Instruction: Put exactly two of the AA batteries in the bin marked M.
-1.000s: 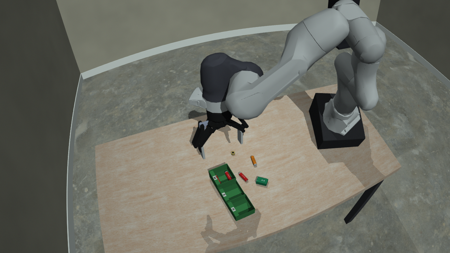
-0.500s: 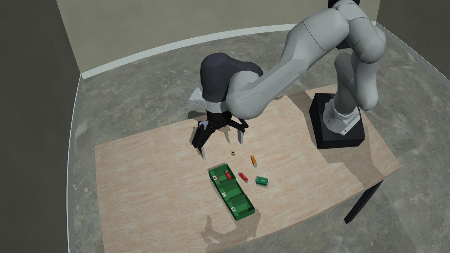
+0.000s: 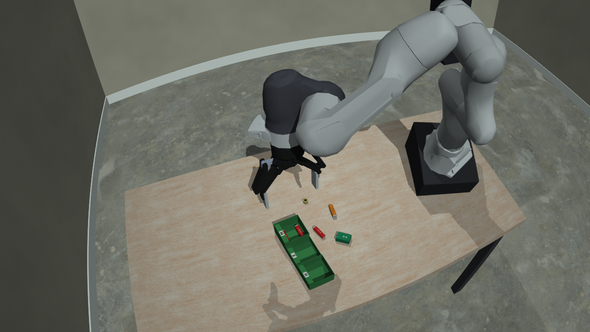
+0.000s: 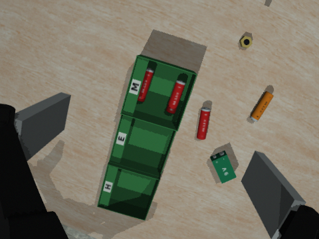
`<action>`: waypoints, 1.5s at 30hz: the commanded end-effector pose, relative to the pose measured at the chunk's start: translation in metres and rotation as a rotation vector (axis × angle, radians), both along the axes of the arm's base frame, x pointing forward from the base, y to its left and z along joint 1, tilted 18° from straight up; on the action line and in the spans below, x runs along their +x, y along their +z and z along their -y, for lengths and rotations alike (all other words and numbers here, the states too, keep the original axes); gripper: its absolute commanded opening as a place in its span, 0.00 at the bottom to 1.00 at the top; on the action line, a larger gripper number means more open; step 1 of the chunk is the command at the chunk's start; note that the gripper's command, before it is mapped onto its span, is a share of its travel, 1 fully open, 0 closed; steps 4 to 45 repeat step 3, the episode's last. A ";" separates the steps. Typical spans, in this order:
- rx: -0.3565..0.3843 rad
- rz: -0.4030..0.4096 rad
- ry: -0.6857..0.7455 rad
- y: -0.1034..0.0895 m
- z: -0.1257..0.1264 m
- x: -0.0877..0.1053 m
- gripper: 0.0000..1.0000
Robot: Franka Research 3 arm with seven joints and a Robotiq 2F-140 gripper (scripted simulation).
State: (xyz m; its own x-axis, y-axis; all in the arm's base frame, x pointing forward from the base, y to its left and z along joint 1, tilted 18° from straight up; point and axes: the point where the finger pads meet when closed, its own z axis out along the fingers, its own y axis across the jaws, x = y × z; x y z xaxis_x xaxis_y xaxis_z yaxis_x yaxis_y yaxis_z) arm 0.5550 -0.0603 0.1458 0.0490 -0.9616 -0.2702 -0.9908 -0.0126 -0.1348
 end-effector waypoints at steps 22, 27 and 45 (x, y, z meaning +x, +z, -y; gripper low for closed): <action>-0.001 -0.002 -0.002 0.000 0.001 0.000 1.00; -0.001 -0.002 -0.002 0.000 0.001 0.000 1.00; -0.001 -0.002 -0.002 0.000 0.001 0.000 1.00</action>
